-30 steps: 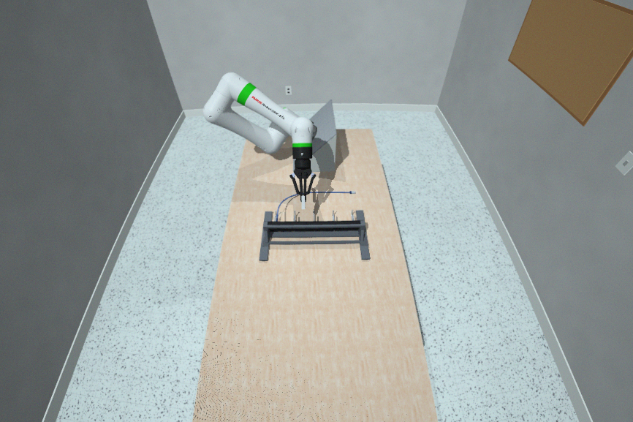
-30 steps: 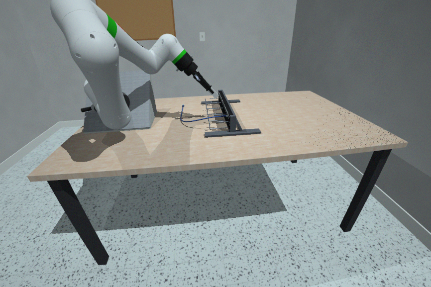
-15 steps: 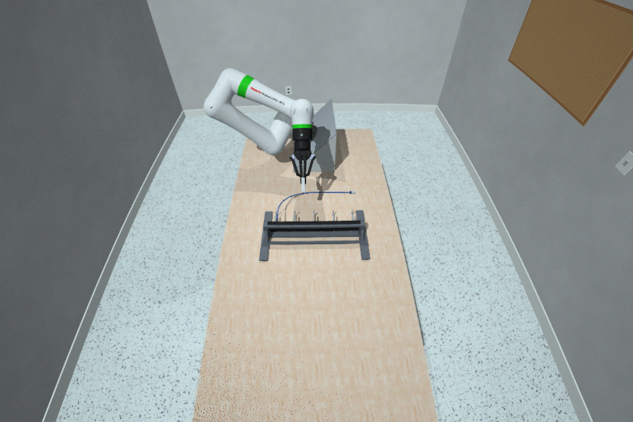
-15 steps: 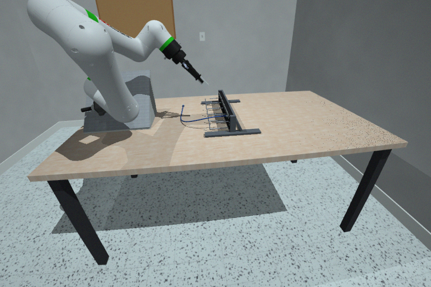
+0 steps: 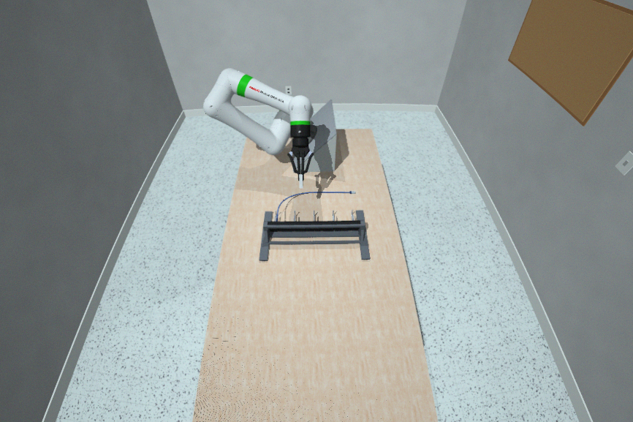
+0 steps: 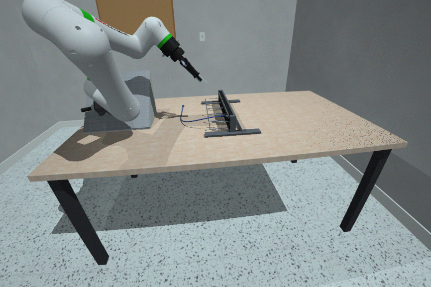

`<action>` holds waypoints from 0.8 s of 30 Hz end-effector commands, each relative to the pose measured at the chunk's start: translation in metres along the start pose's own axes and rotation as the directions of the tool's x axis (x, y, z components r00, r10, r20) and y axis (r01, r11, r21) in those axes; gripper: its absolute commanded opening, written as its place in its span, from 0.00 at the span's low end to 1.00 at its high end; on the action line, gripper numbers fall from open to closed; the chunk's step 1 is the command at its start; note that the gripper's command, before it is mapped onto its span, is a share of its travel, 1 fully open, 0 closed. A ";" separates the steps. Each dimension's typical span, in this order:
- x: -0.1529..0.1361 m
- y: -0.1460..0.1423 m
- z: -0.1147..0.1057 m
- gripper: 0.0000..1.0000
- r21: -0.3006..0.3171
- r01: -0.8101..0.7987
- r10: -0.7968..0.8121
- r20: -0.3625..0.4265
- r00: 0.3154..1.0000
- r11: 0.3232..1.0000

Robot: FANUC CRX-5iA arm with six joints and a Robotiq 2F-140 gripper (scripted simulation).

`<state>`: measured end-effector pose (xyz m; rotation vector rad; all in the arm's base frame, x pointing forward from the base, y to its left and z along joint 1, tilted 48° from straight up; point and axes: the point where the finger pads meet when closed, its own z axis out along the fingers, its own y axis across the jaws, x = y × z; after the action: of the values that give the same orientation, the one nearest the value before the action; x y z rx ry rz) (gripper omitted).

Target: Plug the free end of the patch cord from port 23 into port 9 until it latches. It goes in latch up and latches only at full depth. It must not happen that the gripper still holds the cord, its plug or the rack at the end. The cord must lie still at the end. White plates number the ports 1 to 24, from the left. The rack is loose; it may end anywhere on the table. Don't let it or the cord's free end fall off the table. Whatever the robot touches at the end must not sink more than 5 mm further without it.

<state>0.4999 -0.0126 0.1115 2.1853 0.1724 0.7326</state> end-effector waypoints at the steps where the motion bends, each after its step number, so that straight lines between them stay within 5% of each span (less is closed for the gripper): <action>1: 0.000 0.012 0.000 0.00 0.000 0.000 0.000 0.000 1.000 1.000; 24: 0.000 0.089 0.000 0.00 0.000 0.000 0.000 0.000 1.000 1.000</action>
<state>0.4899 -0.0701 0.1750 2.1844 0.1725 0.7326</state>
